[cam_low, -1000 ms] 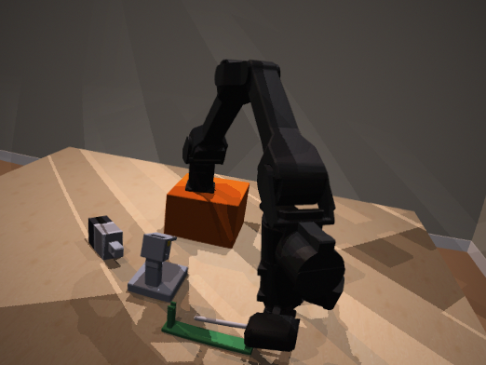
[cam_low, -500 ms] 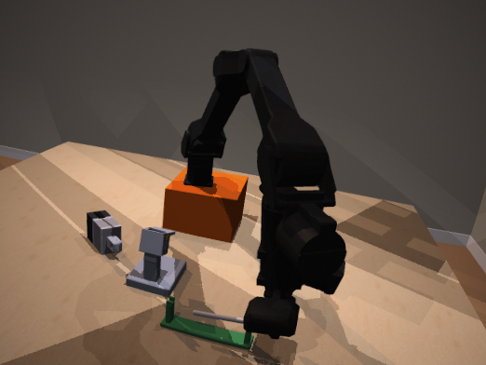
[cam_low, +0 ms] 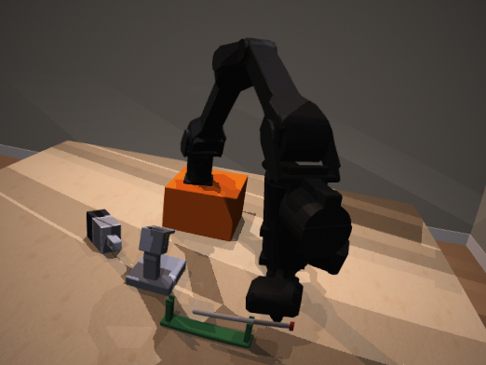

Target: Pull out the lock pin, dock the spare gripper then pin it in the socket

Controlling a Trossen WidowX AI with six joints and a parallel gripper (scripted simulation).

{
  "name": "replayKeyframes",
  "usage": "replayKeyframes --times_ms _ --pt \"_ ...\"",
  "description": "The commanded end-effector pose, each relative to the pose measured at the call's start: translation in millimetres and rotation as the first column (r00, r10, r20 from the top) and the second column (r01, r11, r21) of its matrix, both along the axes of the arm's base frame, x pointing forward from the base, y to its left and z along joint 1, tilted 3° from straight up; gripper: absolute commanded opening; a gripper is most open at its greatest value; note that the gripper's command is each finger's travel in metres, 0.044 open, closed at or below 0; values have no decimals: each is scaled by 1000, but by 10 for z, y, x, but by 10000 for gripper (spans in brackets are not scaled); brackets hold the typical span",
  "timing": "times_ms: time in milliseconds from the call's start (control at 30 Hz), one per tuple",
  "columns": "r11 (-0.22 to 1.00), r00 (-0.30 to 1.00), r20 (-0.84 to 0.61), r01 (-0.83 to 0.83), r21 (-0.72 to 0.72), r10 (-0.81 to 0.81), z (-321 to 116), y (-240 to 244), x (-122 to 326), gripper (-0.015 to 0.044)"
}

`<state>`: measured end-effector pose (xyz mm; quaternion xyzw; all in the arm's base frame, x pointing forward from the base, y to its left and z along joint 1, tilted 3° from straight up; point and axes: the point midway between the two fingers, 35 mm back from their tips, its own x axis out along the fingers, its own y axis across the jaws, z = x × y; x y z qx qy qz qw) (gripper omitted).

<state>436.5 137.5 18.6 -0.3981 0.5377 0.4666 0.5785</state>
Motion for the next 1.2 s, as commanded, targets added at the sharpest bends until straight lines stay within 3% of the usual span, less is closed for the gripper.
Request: replayKeyframes --times_ms 0,367,533,733,933,1167 --pt "1000 1000 1 0 0 0 106 4 -5 200" --pt "1000 1000 -10 -1 -3 1 306 1 -34 200" --pt "1000 1000 -11 -1 -3 1 225 -3 -31 331" --pt "999 996 84 4 -40 0 762 -511 -124 180" --pt "999 995 97 5 -47 -1 808 -586 -144 180" --pt "999 995 97 5 -46 -1 163 -608 -107 180"
